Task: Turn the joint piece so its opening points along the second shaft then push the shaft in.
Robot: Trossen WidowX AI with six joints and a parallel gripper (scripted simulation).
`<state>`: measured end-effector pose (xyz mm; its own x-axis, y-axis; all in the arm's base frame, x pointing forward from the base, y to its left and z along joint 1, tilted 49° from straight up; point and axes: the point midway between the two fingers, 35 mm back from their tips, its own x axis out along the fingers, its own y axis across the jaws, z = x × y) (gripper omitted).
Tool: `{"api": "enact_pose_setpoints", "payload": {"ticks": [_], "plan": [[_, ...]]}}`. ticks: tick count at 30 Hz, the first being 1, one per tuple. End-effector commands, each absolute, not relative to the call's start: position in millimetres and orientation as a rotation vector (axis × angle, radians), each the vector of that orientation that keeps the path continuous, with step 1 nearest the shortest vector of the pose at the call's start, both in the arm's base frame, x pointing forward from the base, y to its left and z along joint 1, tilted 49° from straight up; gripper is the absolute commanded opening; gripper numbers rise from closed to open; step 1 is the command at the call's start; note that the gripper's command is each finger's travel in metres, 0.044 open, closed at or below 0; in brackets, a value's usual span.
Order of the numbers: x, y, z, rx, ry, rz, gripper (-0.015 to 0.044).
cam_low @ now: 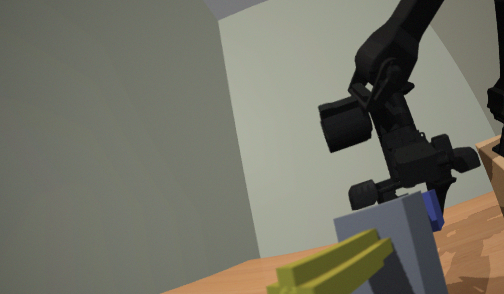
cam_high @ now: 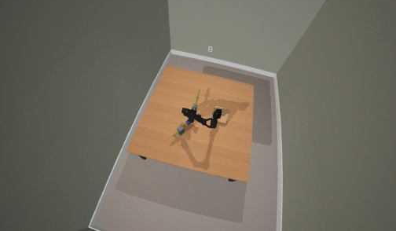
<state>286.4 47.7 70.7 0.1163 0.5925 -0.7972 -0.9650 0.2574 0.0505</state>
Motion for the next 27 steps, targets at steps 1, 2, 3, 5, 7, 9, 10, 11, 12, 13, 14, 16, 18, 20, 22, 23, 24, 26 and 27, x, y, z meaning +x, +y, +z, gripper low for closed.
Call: {"api": "enact_pose_setpoints", "payload": {"ticks": [1, 2, 3, 5, 7, 9, 10, 11, 12, 13, 14, 16, 18, 20, 22, 23, 24, 26, 27], "plan": [[286.4, 47.7, 70.7, -0.564, 0.817, 1.233, 0.0], [286.4, 47.7, 70.7, -0.564, 0.817, 1.233, 0.0], [286.4, 47.7, 70.7, -0.564, 0.817, 1.233, 0.0026], [286.4, 47.7, 70.7, -0.564, 0.817, 1.233, 0.0079], [286.4, 47.7, 70.7, -0.564, 0.817, 1.233, 0.0131], [286.4, 47.7, 70.7, -0.564, 0.817, 1.233, 0.0147], [286.4, 47.7, 70.7, -0.564, 0.817, 1.233, 0.0147], [286.4, 47.7, 70.7, -0.564, 0.817, 1.233, 0.0173], [286.4, 47.7, 70.7, -0.564, 0.817, 1.233, 0.0199], [286.4, 47.7, 70.7, -0.564, 0.817, 1.233, 0.0226], [286.4, 47.7, 70.7, -0.564, 0.817, 1.233, 0.0252], [286.4, 47.7, 70.7, -0.564, 0.817, 1.233, 0.0304], [286.4, 47.7, 70.7, -0.564, 0.817, 1.233, 0.0357], [286.4, 47.7, 70.7, -0.564, 0.817, 1.233, 0.0409], [286.4, 47.7, 70.7, -0.564, 0.817, 1.233, 0.044], [286.4, 47.7, 70.7, -0.564, 0.817, 1.233, 0.044], [286.4, 47.7, 70.7, -0.564, 0.817, 1.233, 0.044], [286.4, 47.7, 70.7, -0.564, 0.817, 1.233, 0.044], [286.4, 47.7, 70.7, -0.564, 0.817, 1.233, 0.044]]}}
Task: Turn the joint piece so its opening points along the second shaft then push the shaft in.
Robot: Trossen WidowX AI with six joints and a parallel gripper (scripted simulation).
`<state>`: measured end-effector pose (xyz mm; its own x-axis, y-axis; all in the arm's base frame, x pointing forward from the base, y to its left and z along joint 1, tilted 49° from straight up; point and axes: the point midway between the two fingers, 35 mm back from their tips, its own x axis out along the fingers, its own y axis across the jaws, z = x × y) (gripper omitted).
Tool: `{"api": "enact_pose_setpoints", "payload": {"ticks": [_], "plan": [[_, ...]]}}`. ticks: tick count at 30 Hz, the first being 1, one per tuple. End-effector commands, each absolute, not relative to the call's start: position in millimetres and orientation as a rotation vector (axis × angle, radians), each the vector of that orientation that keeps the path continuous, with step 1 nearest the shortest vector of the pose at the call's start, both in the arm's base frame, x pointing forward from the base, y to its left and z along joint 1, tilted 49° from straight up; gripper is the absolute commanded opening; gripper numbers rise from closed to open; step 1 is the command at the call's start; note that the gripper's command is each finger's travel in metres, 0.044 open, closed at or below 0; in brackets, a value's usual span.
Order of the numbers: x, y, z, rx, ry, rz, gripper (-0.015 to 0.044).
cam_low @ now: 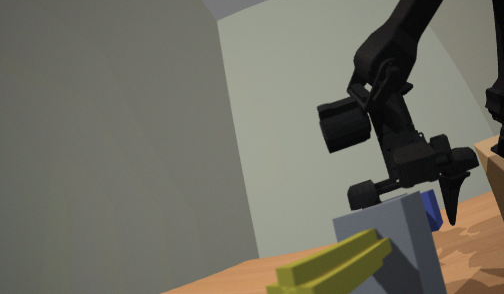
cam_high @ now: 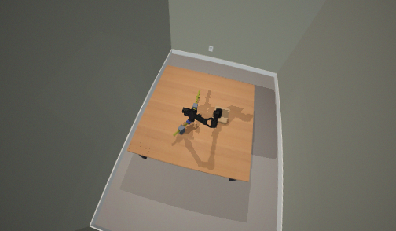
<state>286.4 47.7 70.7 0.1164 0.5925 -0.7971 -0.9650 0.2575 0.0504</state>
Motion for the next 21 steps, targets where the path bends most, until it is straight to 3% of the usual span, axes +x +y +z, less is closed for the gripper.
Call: {"api": "enact_pose_setpoints", "payload": {"ticks": [1, 10, 21], "plan": [[286.4, 47.7, 70.7, -0.564, 0.817, 1.233, 0.044], [285.5, 47.0, 70.5, -0.55, 0.804, 1.244, 0.044], [279.3, 33.6, 77.3, -0.329, 0.547, 1.312, 0.044]]}}
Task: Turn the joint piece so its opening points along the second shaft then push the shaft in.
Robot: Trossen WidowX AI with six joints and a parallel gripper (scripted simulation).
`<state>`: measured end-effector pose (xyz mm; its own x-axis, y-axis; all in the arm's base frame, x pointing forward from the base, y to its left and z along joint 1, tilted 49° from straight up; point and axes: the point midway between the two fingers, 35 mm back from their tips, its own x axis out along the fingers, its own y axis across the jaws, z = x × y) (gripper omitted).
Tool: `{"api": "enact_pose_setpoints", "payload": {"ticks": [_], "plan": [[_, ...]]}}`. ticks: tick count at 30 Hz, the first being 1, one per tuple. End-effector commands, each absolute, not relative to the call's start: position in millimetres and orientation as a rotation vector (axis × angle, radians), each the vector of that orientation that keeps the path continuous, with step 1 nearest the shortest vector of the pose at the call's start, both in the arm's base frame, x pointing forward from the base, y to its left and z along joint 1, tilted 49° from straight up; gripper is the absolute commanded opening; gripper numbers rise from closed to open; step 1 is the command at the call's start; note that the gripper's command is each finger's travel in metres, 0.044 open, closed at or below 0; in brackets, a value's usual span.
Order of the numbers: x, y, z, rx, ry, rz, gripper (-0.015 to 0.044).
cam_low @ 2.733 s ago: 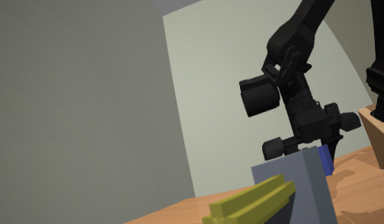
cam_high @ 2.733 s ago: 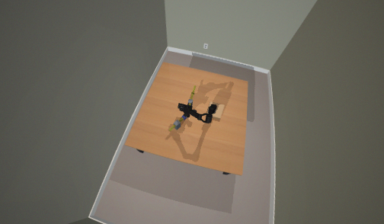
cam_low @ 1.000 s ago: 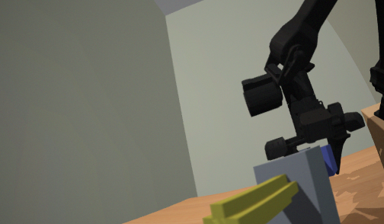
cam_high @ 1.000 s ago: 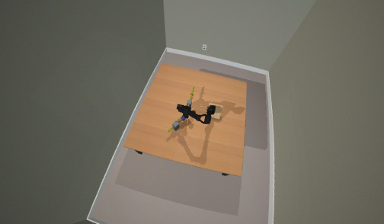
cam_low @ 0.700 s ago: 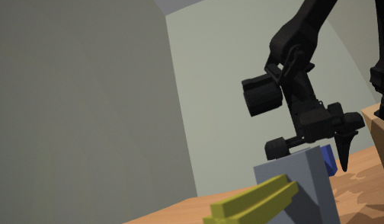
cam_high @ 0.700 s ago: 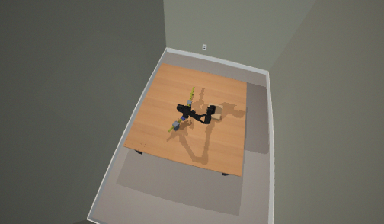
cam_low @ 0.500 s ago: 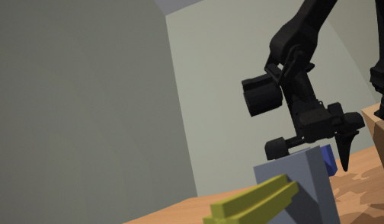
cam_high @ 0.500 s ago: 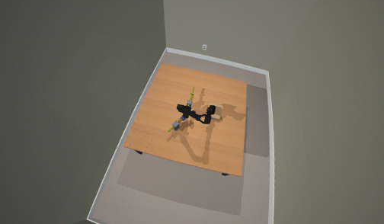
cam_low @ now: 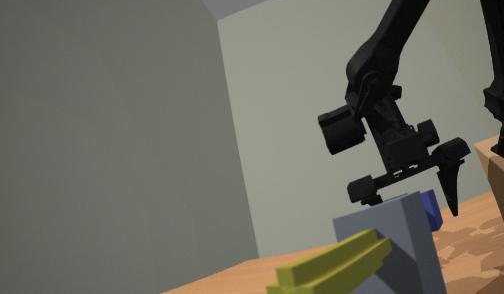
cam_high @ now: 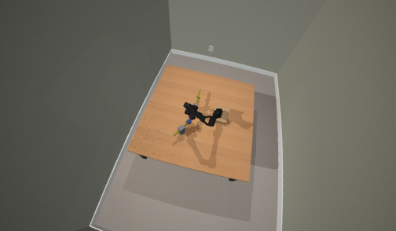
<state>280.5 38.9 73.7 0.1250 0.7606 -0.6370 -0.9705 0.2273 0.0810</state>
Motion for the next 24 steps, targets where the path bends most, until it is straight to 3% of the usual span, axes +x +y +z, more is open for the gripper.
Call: {"api": "enact_pose_setpoints", "payload": {"ticks": [1, 16, 24], "plan": [[279.5, 31.9, 78.6, -0.31, 0.521, 1.309, 0.044], [280.7, 24.5, 83.5, -0.253, 0.431, 1.287, 0.044], [283.2, 3.2, 99.7, -0.112, 0.597, 1.192, 0.044]]}}
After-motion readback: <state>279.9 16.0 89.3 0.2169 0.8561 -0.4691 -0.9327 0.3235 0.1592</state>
